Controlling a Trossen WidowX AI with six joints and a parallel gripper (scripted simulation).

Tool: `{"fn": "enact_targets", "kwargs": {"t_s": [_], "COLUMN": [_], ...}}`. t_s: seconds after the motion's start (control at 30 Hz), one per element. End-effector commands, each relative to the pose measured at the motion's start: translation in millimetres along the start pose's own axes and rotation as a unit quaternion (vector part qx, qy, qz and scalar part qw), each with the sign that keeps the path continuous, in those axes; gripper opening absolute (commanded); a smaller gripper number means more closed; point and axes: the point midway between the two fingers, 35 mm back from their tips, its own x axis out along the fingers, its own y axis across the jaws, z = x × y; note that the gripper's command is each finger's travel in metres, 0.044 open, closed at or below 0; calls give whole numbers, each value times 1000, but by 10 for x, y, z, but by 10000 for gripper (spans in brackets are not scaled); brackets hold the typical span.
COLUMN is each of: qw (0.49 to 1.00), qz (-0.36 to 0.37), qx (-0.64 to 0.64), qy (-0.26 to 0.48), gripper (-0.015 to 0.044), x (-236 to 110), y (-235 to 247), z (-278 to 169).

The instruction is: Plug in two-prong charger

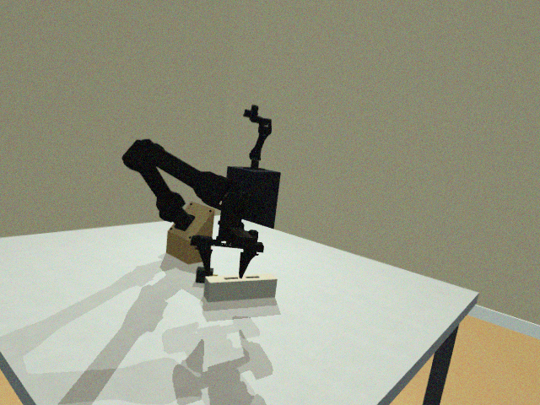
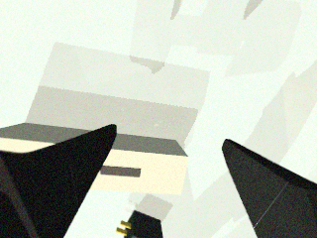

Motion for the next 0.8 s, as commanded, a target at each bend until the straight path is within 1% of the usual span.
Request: {"fn": "enact_targets", "kwargs": {"t_s": [0.0, 0.17, 0.37, 0.77], "qw": [999, 988, 959, 860], "qz": [8, 25, 47, 92], "qx": [-43, -149, -274, -492], "qy": [10, 31, 55, 99], "gripper": [440, 440, 440, 440], "x": [-16, -75, -149, -301], "y": [23, 65, 85, 32], "z": [-127, -396, -729, -1390]}}
